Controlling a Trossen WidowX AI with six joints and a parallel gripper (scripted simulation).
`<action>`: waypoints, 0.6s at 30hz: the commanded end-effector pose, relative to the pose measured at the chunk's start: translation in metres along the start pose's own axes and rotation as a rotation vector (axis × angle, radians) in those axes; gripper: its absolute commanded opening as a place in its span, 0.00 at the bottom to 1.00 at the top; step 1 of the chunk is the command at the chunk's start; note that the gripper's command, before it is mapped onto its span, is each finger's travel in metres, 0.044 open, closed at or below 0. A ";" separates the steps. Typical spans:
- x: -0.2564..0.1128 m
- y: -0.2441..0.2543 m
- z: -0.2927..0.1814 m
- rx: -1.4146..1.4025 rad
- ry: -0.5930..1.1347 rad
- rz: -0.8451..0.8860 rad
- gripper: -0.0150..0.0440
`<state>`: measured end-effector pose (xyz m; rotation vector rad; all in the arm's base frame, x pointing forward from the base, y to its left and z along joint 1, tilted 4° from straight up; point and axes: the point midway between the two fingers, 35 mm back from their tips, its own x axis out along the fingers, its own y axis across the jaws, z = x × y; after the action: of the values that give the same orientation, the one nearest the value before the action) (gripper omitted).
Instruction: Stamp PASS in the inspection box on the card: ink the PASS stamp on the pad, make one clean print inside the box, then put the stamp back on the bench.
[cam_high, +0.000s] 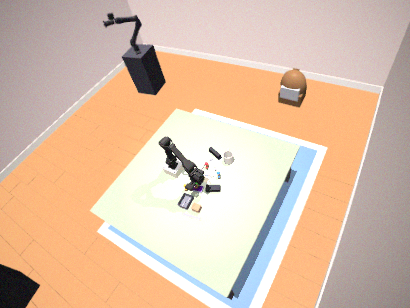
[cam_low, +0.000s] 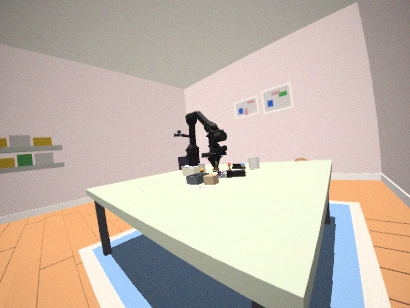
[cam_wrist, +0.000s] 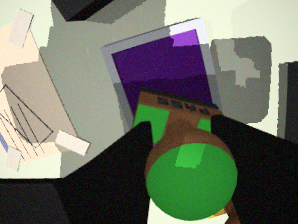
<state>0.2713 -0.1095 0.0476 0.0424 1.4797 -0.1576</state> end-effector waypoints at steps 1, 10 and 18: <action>0.004 0.000 -0.003 0.000 0.009 -0.002 0.25; 0.010 0.000 -0.003 0.000 0.009 -0.002 0.25; 0.016 0.001 -0.004 0.000 0.009 -0.002 0.25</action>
<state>0.2716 -0.1099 0.0358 0.0427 1.4799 -0.1586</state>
